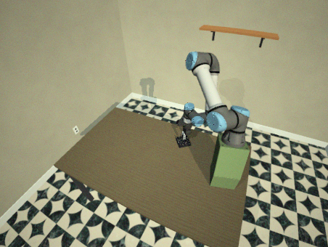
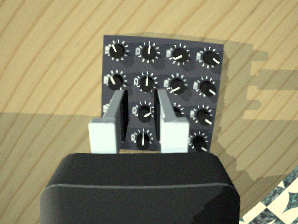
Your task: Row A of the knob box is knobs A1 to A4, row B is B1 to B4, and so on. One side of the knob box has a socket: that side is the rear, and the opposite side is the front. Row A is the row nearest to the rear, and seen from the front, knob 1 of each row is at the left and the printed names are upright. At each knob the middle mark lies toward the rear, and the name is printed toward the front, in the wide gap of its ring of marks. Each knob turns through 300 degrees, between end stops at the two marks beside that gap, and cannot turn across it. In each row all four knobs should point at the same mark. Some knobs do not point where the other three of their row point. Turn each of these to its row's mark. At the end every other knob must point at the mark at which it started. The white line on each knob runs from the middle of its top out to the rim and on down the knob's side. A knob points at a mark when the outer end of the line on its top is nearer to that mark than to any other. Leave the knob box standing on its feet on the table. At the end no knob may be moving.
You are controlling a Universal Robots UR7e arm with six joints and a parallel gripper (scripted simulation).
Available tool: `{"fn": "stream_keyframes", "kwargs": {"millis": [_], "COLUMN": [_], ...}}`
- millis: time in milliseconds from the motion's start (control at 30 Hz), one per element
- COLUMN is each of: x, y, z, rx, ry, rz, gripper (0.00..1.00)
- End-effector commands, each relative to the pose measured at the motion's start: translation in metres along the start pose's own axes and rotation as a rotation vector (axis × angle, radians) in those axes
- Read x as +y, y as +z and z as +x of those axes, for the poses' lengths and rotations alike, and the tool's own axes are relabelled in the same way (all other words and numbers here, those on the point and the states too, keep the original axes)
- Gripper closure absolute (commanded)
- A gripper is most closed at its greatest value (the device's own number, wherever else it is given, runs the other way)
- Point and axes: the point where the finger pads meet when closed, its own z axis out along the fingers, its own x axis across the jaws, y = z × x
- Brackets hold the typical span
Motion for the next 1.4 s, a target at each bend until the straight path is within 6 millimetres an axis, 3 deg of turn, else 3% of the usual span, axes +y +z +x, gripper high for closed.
{"fn": "stream_keyframes", "kwargs": {"millis": [0, 1367], "x": [0.000, 0.015], "y": [-0.002, -0.009], "z": [0.001, 0.003], "rx": [0.002, 0.004], "ry": [0.156, 1.092], "rz": [-0.005, -0.004], "gripper": [0.54, 0.54]}}
